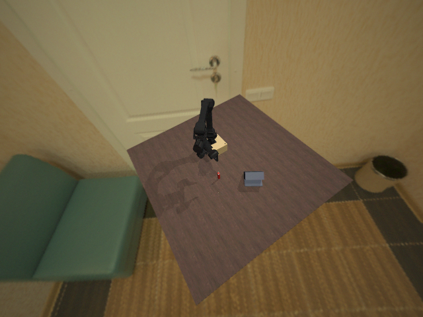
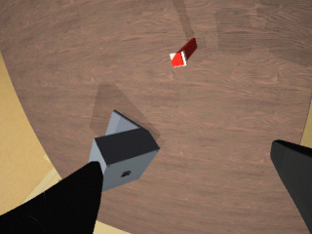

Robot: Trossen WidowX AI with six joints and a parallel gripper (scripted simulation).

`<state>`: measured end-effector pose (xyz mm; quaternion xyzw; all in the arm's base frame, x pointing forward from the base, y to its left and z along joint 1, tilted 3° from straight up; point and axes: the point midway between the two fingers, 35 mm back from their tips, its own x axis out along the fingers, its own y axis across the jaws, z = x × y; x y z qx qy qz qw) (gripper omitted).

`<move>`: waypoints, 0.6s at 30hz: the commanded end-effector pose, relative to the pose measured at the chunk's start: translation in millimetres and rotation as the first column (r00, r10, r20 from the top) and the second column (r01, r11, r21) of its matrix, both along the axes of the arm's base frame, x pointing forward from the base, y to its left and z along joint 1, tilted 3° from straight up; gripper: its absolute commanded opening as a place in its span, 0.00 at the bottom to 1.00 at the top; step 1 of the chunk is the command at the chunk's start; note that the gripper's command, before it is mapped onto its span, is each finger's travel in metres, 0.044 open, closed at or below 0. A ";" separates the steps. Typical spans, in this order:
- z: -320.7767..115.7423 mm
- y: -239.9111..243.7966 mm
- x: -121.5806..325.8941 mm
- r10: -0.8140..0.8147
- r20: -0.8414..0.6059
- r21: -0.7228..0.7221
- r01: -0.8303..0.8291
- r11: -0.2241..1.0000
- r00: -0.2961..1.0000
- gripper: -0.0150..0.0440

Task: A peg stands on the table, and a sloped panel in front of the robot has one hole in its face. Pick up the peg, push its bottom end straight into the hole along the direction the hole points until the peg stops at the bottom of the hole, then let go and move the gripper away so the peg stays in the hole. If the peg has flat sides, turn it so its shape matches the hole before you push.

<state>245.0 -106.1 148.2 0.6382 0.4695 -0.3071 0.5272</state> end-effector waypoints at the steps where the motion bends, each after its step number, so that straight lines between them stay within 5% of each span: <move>1: -11.1 -1.0 6.3 0.020 -0.046 -0.025 -0.021 0.999 0.999 1.00; 18: -64.1 0.4 34.8 0.114 -0.231 -0.144 -0.150 0.978 0.966 1.00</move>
